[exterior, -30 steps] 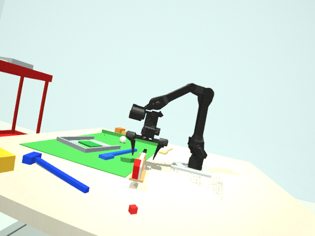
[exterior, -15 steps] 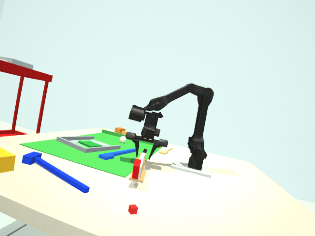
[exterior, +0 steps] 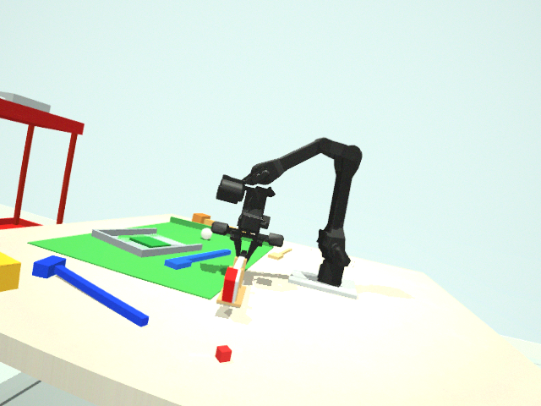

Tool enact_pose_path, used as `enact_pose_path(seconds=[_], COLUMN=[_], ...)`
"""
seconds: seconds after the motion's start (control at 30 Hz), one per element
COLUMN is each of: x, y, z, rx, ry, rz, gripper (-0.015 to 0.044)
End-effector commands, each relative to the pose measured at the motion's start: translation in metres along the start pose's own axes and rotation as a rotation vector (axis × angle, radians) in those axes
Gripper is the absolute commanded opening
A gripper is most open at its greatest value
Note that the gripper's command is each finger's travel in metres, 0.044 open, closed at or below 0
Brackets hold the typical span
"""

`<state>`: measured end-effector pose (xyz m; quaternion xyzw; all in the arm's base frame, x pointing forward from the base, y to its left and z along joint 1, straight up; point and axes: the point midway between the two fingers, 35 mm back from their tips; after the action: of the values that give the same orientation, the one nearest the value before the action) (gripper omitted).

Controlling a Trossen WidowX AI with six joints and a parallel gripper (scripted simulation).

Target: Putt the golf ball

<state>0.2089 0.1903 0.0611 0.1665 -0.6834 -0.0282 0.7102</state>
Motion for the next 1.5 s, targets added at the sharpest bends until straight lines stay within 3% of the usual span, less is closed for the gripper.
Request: enact_pose_path(seconds=[0.0,0.67,0.8,1.47], x=[0.007,0.096,0.090,0.127], y=[0.003,0.026,0.017,-0.078], z=[-0.002,0.004,-0.002,-0.049], rx=[0.001,0.000,-0.043,-0.658], ry=[-0.003,0.000,-0.010,-0.125], rz=[0.000,0.000,0.015,0.079], gripper=[0.0000,0.0000,0.0000,0.0000])
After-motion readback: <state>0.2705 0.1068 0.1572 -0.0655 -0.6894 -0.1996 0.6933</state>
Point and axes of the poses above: the point midway between the two fingers, 35 mm back from their tips, its own x axis back along the fingers, its own z axis across the jaws, y = z × x, and after that the axes turned 9 degrees about -x, right-handed
